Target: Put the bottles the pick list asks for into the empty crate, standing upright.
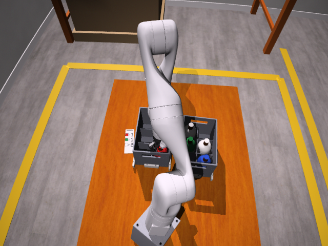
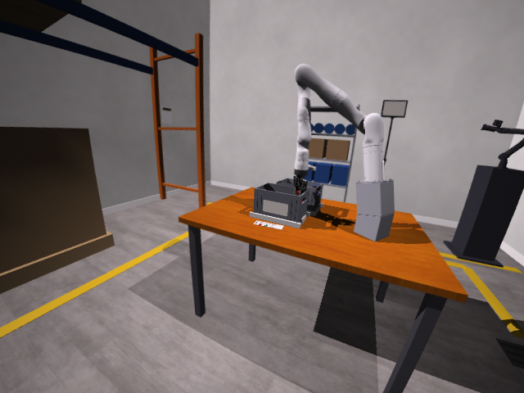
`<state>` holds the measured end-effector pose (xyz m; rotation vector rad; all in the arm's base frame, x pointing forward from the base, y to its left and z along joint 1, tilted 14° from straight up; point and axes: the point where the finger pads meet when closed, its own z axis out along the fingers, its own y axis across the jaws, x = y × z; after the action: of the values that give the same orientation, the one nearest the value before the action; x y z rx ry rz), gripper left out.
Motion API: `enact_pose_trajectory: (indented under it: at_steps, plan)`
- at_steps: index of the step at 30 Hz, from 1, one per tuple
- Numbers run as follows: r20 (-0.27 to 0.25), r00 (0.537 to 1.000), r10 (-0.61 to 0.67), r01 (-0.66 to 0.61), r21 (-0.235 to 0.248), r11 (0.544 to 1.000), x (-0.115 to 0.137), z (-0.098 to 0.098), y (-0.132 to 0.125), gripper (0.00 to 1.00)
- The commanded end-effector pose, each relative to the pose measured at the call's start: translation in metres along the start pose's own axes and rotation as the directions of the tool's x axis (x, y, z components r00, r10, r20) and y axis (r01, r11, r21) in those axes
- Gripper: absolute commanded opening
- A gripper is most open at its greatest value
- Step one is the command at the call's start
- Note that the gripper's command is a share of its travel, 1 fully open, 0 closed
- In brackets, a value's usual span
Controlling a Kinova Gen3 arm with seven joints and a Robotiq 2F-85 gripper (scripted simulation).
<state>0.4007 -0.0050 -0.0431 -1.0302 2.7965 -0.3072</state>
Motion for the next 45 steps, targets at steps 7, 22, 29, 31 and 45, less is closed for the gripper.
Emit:
enact_pose_trajectory:
  at_steps: [7, 22, 29, 31, 45]
  plan:
    - [0.001, 1.0, 0.0, 0.0, 0.0, 1.0, 0.0, 0.0, 0.0, 0.67]
    - [0.001, 1.0, 0.0, 0.0, 0.0, 1.0, 0.0, -0.006, 0.0, 0.67]
    - [0.001, 1.0, 0.0, 0.0, 0.0, 1.0, 0.0, -0.024, 0.0, 0.67]
    - [0.001, 1.0, 0.0, 0.0, 0.0, 1.0, 0.0, -0.03, 0.0, 0.67]
    - [0.001, 1.0, 0.0, 0.0, 0.0, 1.0, 0.0, -0.062, 0.0, 0.67]
